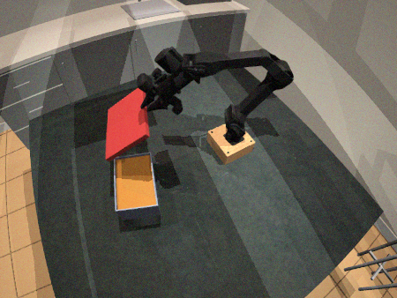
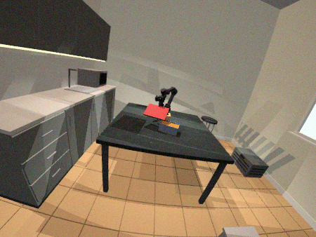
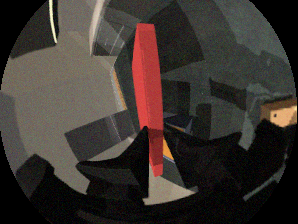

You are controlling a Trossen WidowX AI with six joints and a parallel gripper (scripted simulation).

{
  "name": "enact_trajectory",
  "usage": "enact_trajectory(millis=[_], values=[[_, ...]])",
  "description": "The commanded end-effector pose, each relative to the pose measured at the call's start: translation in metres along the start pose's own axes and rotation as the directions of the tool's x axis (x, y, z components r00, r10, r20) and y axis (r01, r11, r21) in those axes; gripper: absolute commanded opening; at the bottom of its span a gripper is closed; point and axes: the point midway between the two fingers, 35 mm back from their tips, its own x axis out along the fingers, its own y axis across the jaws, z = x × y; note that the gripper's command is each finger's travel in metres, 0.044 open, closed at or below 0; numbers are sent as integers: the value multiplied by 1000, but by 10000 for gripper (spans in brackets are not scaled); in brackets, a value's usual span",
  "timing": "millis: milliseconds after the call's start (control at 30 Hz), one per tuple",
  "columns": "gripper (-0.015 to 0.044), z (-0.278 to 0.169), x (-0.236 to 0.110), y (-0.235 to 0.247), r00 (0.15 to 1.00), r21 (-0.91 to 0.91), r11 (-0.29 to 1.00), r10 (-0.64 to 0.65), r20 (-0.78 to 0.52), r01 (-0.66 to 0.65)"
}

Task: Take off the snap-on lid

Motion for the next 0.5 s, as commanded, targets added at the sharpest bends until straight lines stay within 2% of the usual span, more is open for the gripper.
enact_trajectory(millis=[0,467], values=[[0,6,-2,5,1000,-9,1000,15,-4,-15],[0,34,-4,3,1000,-11,1000,15,-2,-15]])
